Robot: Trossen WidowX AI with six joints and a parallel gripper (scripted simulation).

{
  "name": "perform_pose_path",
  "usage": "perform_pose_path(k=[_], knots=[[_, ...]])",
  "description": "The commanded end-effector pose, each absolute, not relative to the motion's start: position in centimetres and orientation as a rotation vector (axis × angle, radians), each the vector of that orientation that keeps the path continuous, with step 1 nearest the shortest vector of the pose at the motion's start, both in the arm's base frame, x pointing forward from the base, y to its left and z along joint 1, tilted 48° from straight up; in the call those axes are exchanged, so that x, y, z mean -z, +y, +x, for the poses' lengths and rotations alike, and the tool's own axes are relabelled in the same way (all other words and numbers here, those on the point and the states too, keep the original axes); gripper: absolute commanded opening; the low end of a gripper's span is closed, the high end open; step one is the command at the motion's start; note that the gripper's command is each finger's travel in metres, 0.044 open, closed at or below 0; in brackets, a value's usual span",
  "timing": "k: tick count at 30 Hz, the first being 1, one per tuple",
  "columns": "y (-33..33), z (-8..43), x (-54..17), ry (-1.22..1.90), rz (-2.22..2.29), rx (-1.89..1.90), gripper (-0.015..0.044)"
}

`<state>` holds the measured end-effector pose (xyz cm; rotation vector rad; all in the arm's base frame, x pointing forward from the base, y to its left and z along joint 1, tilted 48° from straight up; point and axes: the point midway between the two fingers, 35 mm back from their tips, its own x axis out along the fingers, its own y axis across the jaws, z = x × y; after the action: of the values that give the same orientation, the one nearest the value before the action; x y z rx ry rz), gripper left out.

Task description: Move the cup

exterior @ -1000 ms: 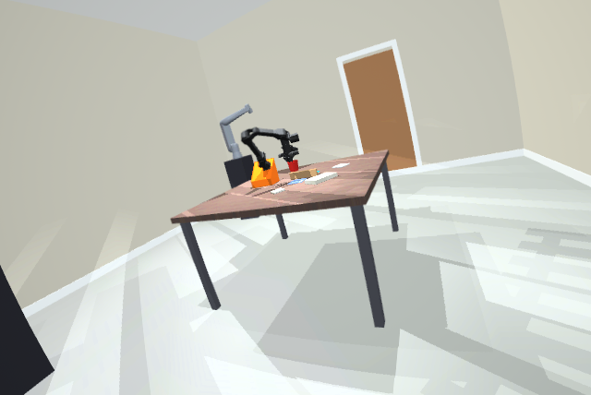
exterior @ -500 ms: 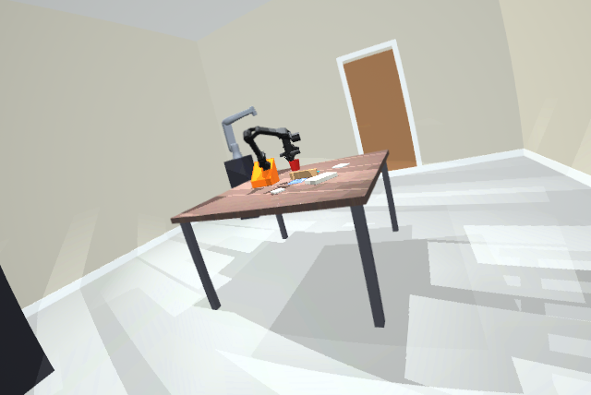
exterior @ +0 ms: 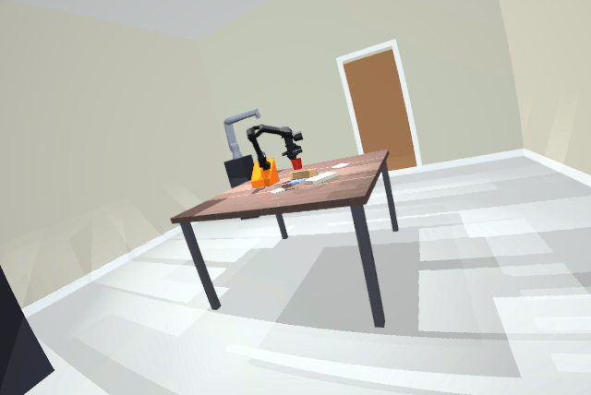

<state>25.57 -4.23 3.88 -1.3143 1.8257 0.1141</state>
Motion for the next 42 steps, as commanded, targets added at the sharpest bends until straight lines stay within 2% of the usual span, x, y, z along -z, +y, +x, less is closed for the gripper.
perform_pose_path(k=[1, 42], knots=[[-3.7, 25.8, -3.2, 1.826, -1.307, -0.112, 0.0000], [1.9, 27.8, 2.4, 1.824, -1.304, -0.113, 0.0000]])
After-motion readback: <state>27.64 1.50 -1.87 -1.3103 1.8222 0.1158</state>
